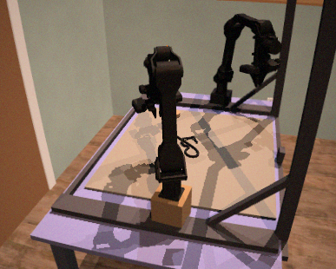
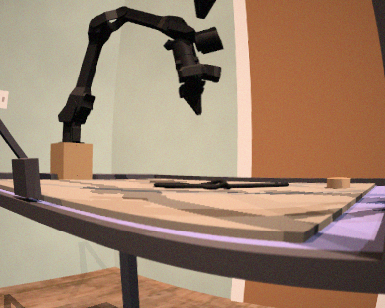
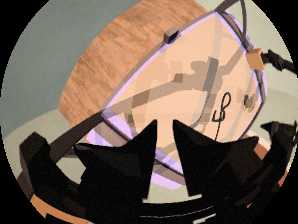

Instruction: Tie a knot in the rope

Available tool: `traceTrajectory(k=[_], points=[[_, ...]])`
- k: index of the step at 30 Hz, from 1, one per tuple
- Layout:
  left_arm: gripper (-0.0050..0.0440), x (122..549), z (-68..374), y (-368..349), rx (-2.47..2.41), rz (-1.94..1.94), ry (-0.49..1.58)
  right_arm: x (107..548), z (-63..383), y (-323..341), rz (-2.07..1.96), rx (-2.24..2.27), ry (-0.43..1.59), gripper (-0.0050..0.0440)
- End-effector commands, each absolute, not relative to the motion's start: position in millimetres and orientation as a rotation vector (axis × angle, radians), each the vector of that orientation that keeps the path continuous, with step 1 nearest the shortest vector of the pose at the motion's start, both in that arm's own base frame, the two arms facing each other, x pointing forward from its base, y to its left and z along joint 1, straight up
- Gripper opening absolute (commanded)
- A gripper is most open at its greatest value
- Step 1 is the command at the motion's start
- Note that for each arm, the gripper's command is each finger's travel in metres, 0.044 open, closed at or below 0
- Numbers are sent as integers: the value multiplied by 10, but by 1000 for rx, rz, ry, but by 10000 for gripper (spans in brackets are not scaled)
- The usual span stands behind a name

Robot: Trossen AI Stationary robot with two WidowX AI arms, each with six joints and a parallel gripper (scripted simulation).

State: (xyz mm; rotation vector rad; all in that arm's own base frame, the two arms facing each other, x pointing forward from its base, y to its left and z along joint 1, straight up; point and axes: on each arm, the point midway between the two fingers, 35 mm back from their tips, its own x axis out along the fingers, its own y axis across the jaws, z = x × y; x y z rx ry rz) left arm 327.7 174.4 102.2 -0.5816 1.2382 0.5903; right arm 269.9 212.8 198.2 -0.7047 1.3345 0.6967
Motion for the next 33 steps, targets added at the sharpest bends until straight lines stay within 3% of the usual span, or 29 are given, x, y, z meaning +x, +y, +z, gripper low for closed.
traceTrajectory(k=[1, 9, 16, 32, 33], points=[[85, 2741, 1299, 1890, -615, 642, 1272, 2696, 2054, 2129, 699, -694, 1315, 85], [85, 1970, 1508, 1893, -694, 698, 1376, 2696, 2054, 2129, 699, -694, 1315, 85], [85, 1719, 1577, 1844, -727, 711, 1410, 2696, 2054, 2129, 699, -694, 1315, 85], [85, 1625, 1603, 1819, -740, 716, 1422, 2696, 2054, 2129, 699, -694, 1315, 85], [85, 1625, 1603, 1819, -740, 716, 1422, 2696, 2054, 2129, 699, -694, 1315, 109]])
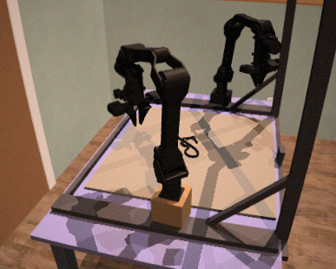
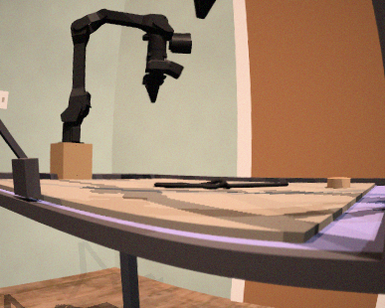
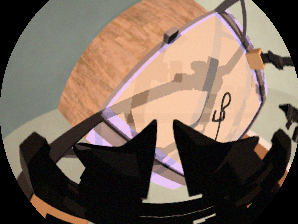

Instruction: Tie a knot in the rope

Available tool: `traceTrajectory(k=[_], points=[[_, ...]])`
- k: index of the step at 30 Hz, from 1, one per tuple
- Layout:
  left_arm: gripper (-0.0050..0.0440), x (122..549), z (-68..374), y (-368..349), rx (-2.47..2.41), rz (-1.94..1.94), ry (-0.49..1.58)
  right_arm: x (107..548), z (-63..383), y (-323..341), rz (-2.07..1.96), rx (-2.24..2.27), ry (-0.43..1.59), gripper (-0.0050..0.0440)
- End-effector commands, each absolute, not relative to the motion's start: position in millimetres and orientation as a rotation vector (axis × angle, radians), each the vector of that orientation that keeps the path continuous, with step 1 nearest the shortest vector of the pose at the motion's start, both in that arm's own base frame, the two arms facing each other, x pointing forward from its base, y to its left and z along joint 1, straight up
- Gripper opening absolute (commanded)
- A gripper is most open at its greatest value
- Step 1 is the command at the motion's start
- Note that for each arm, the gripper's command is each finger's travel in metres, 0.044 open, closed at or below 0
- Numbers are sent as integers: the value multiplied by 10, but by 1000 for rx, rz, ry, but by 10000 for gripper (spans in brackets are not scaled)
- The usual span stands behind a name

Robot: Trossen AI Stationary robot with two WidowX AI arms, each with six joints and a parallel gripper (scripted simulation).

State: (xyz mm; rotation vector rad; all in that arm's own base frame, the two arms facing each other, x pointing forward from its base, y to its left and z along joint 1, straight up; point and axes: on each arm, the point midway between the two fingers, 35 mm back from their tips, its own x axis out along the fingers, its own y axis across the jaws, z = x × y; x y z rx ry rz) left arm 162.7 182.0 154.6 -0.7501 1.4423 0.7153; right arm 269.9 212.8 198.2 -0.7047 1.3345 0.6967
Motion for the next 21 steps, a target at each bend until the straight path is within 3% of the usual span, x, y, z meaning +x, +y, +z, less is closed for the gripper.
traceTrajectory(k=[1, 3, 7, 14, 21], points=[[85, 1625, 1603, 1819, -740, 716, 1422, 2696, 2054, 2129, 699, -694, 1315, 133], [85, 1625, 1603, 1819, -740, 716, 1422, 2696, 2054, 2129, 699, -694, 1315, 181], [85, 1625, 1603, 1819, -740, 716, 1422, 2708, 2048, 2124, 697, -694, 1315, 85], [85, 1625, 1603, 1819, -740, 716, 1422, 2812, 1997, 2079, 687, -692, 1320, 85], [85, 1625, 1603, 1819, -740, 716, 1422, 3192, 1793, 1866, 648, -683, 1340, 85]])
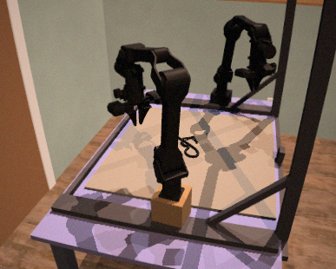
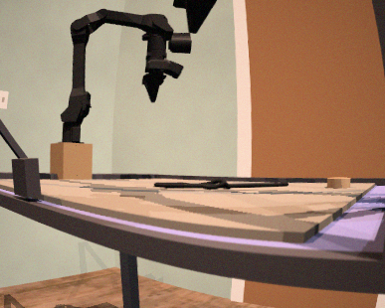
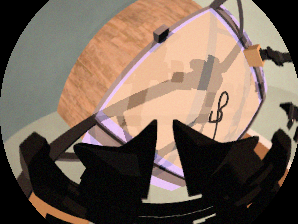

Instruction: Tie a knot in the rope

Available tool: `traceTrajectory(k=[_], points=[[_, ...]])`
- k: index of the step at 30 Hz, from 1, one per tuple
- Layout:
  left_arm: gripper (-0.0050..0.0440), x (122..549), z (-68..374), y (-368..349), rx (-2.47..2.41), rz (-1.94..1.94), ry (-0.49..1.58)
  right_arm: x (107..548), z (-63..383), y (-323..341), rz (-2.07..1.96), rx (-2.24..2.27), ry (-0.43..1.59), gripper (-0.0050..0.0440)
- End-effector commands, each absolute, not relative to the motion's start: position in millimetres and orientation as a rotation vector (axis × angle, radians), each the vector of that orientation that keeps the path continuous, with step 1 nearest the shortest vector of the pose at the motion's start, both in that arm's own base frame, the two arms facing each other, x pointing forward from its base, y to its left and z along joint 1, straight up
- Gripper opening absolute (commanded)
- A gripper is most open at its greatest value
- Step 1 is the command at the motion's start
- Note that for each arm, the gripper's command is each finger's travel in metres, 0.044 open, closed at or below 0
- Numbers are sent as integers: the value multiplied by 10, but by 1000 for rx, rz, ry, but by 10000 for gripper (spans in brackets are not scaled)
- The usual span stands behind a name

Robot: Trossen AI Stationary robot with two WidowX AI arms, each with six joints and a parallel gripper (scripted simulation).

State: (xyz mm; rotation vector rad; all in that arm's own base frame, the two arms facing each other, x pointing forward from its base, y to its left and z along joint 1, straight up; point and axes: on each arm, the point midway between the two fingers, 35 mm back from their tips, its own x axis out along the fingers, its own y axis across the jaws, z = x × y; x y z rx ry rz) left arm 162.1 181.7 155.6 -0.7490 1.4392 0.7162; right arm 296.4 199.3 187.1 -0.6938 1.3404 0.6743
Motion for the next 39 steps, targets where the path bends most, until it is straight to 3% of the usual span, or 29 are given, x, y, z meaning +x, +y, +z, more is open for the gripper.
traceTrajectory(k=[1, 20, 39], points=[[85, 1625, 1603, 1819, -740, 716, 1422, 3264, 1751, 1815, 641, -681, 1344, 85], [85, 1625, 1603, 1819, -740, 716, 1422, 4373, 701, 497, 559, -599, 1441, 85], [85, 1625, 1603, 1819, -740, 716, 1422, 4549, 303, -53, 543, -562, 1469, 85]])
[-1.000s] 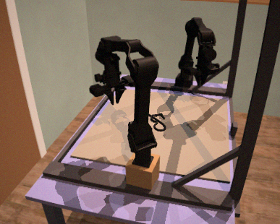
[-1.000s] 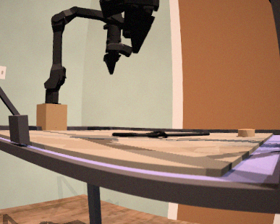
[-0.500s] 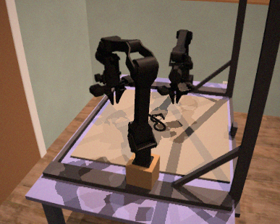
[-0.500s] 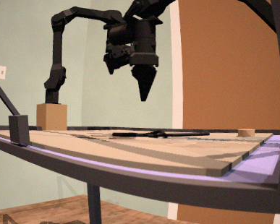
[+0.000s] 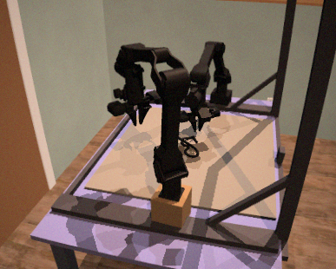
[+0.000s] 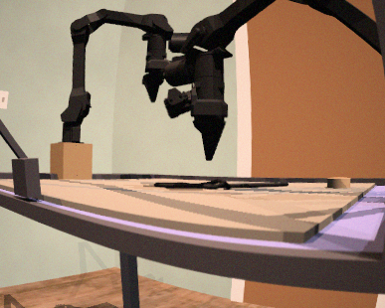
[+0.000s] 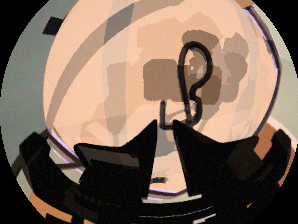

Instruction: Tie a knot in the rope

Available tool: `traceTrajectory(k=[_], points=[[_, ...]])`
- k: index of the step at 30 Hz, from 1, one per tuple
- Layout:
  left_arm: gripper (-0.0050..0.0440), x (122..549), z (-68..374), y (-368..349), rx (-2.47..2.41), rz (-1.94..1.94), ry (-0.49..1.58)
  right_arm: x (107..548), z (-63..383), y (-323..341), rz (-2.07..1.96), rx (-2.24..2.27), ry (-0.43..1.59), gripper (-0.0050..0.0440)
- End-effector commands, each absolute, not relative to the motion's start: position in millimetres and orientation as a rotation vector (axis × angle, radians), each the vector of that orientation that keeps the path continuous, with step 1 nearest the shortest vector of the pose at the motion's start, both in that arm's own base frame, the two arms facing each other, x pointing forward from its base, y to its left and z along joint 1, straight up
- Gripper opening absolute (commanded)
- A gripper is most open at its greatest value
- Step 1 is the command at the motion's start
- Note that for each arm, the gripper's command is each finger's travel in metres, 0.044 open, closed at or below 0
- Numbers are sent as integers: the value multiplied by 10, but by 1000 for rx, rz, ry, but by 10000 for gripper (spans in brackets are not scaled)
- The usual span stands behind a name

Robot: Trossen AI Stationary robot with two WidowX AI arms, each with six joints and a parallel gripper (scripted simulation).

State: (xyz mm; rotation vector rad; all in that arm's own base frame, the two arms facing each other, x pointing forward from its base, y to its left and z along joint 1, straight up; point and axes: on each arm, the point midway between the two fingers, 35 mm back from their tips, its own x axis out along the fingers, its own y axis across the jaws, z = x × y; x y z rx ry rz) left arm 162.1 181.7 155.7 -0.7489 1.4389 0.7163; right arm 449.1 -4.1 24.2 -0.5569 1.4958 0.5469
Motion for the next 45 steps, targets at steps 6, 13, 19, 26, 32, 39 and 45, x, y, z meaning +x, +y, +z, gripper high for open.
traceTrajectory(k=[6, 13, 19, 26, 32, 39, 45], points=[[85, 1625, 1603, 1819, -740, 716, 1422, 4551, 278, -53, 543, -562, 1469, 85], [85, 1625, 1603, 1819, -740, 716, 1422, 4557, 53, -53, 543, -562, 1469, 85], [85, 1625, 1603, 1819, -740, 716, 1422, 4557, 53, -53, 543, -562, 1469, 85], [85, 1625, 1603, 1819, -740, 716, 1422, 4558, 32, -53, 543, -562, 1469, 85], [85, 1625, 1603, 1819, -740, 716, 1422, 4561, -49, -53, 543, -562, 1469, 85], [85, 1625, 1603, 1819, -740, 716, 1422, 4563, -126, -53, 543, -561, 1469, 85], [85, 1625, 1603, 1819, -740, 716, 1422, 4563, -167, -53, 543, -561, 1469, 85]])
